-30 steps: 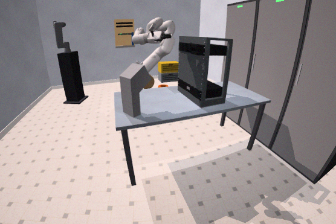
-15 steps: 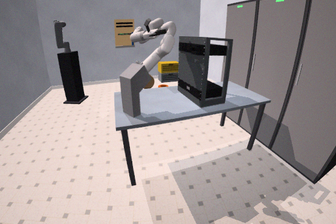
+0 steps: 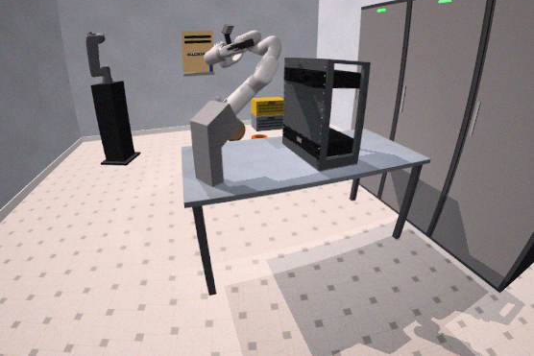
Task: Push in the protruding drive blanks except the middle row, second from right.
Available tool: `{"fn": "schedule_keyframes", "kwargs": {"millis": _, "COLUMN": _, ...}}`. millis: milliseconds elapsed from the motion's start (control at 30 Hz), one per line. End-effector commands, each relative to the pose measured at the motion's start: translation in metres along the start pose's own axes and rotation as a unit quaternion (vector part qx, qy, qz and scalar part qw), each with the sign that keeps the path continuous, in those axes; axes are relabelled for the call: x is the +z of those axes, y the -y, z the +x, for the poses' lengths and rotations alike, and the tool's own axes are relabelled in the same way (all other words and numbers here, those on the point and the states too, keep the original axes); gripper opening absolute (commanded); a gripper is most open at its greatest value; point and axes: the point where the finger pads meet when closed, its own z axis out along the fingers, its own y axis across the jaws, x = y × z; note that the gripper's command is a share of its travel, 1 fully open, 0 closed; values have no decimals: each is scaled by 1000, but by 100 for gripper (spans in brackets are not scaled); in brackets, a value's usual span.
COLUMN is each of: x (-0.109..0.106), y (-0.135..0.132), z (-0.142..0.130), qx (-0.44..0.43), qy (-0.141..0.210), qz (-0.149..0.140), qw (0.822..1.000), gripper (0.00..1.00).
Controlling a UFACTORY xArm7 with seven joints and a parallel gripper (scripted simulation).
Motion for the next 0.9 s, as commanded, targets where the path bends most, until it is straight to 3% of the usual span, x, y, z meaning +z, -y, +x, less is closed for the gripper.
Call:
{"fn": "schedule_keyframes", "kwargs": {"millis": 0, "x": -9, "y": -9, "z": 14, "qx": -52, "qy": -18, "qz": -27, "qw": 998, "gripper": 0}}
{"fn": "schedule_keyframes", "kwargs": {"millis": 400, "x": -46, "y": -29, "z": 55, "qx": -196, "qy": -52, "qz": -118, "qw": 972, "gripper": 0}}
{"fn": "schedule_keyframes", "kwargs": {"millis": 467, "x": -46, "y": -29, "z": 55, "qx": -196, "qy": -52, "qz": -118, "qw": 972, "gripper": 0}}
{"fn": "schedule_keyframes", "kwargs": {"millis": 867, "x": -93, "y": -44, "z": 92, "qx": -333, "qy": -64, "qz": -221, "qw": 914, "gripper": 0}}
